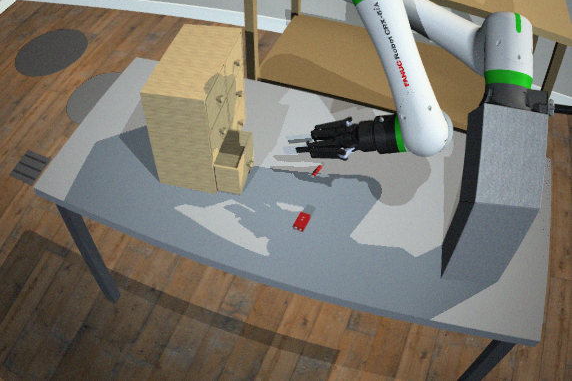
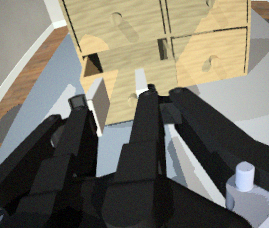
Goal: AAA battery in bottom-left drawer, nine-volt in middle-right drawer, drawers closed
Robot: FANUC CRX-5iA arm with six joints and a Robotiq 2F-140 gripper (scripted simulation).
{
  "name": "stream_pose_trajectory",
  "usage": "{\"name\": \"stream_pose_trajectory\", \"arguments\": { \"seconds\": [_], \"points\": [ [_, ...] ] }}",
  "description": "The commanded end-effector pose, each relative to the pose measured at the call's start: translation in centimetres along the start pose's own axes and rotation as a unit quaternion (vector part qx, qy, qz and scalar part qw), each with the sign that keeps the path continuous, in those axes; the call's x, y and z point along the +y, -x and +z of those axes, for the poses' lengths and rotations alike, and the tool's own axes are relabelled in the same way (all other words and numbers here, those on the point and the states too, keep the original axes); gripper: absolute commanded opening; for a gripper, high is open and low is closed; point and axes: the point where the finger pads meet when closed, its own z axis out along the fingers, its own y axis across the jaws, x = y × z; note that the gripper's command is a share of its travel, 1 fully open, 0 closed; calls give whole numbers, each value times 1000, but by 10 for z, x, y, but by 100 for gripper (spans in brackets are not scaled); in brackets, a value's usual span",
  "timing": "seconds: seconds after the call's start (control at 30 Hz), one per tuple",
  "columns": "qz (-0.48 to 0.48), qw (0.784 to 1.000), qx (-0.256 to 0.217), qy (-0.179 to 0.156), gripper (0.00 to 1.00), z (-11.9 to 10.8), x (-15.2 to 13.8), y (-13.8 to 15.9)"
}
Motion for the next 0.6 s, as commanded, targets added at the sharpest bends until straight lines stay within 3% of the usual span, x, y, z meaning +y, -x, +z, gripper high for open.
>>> {"name": "stream_pose_trajectory", "arguments": {
  "seconds": [0.0, 0.17, 0.27, 0.37, 0.47, 0.53, 0.57],
  "points": [
    [1, 1000, -3, 0, 20, -1, -2, -1],
    [28, 999, -9, -27, 20, 5, -21, -1],
    [69, 995, -21, -73, 20, 12, -53, -4],
    [125, 981, -47, -143, 20, 17, -103, -9],
    [125, 981, -47, -143, 20, 17, -103, -9],
    [165, 963, -74, -201, 20, 15, -144, -15],
    [165, 963, -74, -201, 20, 15, -144, -15]
  ]
}}
